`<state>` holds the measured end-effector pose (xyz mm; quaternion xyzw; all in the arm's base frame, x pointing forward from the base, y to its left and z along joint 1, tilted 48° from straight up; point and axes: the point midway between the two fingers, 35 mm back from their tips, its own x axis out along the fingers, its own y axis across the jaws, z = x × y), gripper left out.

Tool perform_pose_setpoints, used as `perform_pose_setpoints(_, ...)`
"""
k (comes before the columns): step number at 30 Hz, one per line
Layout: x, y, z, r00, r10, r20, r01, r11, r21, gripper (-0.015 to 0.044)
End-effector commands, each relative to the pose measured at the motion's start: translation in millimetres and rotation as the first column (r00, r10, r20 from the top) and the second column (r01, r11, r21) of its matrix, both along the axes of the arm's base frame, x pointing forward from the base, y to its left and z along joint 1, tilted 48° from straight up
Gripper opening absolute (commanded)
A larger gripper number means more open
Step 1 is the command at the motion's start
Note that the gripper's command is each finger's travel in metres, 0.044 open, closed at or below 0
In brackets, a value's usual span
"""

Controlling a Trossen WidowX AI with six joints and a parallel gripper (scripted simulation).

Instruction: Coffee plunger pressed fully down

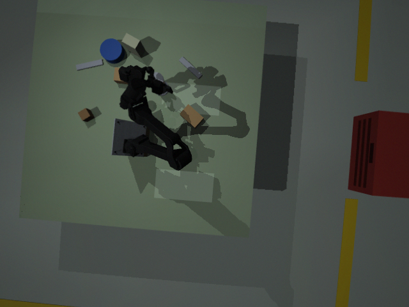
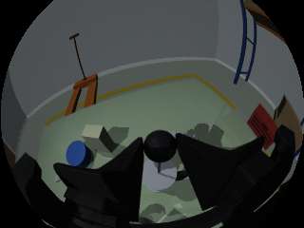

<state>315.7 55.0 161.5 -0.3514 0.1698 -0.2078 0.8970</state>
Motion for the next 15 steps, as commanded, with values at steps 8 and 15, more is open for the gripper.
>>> perform_pose_setpoints(8,4,-8,-11,1.000,0.001,-0.006,-0.001,1.000,0.000,0.0128)
perform_pose_setpoints(15,7,-15,-20,1.000,0.001,-0.008,-0.001,1.000,0.002,0.0128)
